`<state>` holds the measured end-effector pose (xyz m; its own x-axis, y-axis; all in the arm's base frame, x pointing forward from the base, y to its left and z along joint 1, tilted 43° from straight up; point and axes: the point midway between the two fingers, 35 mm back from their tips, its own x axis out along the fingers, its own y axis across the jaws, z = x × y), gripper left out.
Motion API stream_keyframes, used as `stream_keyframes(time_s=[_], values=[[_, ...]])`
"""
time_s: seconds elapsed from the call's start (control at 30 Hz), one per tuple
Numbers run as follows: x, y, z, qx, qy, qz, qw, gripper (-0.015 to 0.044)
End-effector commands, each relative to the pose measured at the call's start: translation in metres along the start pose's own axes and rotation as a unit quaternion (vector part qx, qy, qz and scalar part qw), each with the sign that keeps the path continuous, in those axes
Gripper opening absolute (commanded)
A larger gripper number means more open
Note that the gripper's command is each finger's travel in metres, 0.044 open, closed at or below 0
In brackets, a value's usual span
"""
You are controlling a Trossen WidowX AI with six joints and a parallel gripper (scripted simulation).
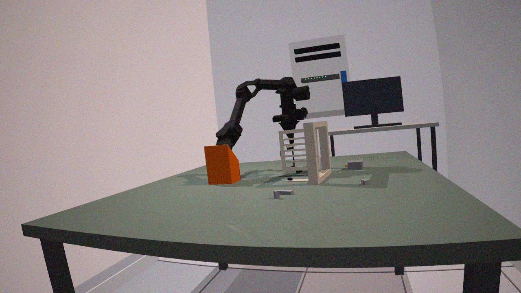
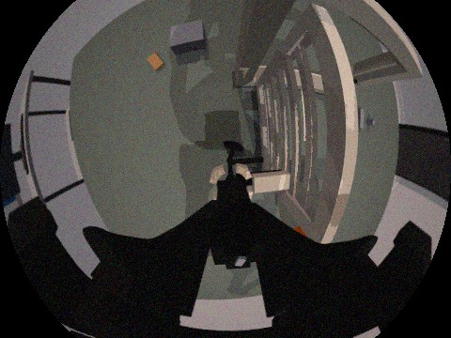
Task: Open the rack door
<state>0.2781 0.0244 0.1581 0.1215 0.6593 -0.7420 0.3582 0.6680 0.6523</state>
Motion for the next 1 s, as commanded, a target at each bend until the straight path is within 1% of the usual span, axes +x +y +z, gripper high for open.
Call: stream_keyframes(time_s=[0.0, 0.23, 0.27, 0.97], values=[[0.0, 0.001, 0.0, 0.004, -0.001, 0.003, 1.0, 0.009], [0.0, 0.001, 0.0, 0.004, -0.001, 0.003, 1.0, 0.0273], [0.0, 0.001, 0.0, 0.004, -0.001, 0.003, 1.0, 0.0283], [-0.033, 0.0, 0.002, 0.014, -0.016, 0.003, 1.0, 0.0283]])
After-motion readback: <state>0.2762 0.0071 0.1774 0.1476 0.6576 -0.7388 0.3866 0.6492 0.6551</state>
